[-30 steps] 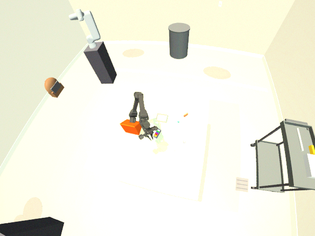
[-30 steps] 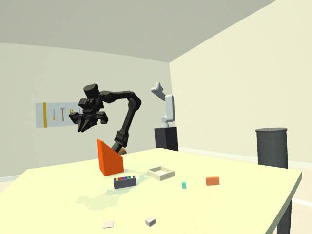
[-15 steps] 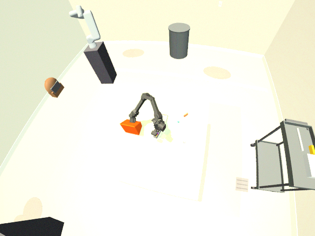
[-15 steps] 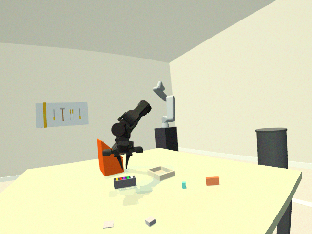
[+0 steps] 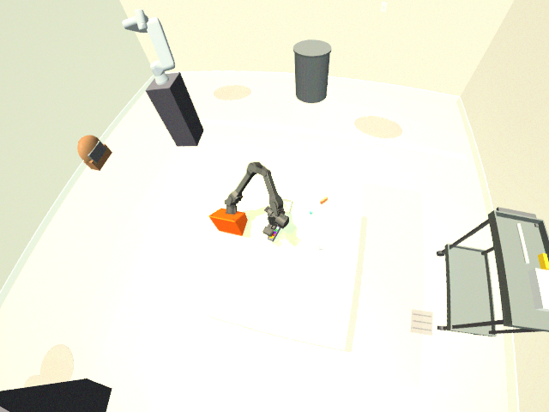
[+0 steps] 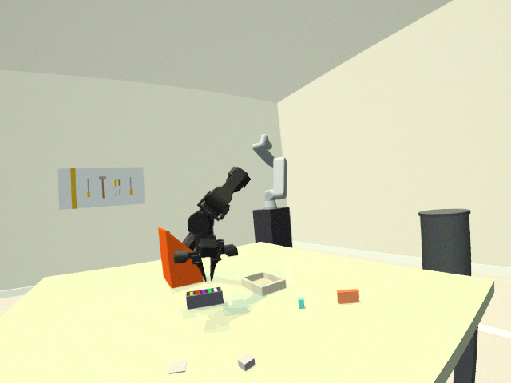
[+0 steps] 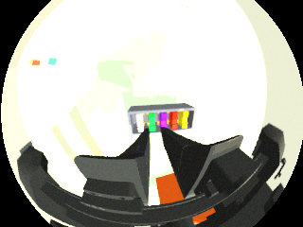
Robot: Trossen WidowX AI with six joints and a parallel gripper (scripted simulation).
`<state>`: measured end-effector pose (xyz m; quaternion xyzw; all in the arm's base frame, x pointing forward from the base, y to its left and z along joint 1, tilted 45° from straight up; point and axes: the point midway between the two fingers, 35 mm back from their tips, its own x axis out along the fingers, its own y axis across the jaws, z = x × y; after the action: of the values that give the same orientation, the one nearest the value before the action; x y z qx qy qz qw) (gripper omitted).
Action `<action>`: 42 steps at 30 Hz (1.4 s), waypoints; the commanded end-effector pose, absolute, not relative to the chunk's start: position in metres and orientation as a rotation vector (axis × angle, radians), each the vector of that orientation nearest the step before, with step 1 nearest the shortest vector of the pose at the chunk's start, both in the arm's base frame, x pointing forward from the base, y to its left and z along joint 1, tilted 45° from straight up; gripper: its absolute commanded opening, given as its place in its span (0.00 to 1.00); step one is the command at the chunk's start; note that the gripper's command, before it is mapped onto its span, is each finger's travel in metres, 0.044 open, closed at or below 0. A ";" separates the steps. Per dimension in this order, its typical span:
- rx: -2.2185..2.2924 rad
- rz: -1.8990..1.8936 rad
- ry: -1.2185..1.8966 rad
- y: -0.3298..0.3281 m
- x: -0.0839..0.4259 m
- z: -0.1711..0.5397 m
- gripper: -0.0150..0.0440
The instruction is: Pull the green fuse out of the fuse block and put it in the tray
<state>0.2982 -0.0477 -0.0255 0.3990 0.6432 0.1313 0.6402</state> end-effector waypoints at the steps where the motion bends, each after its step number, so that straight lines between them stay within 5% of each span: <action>1: 0.919 0.301 1.474 -0.043 0.297 -0.029 0.37; 42: 0.920 0.302 1.474 -0.025 0.299 -0.047 0.37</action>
<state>0.2991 -0.0267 -0.0456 0.3998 0.6444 0.1325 0.6383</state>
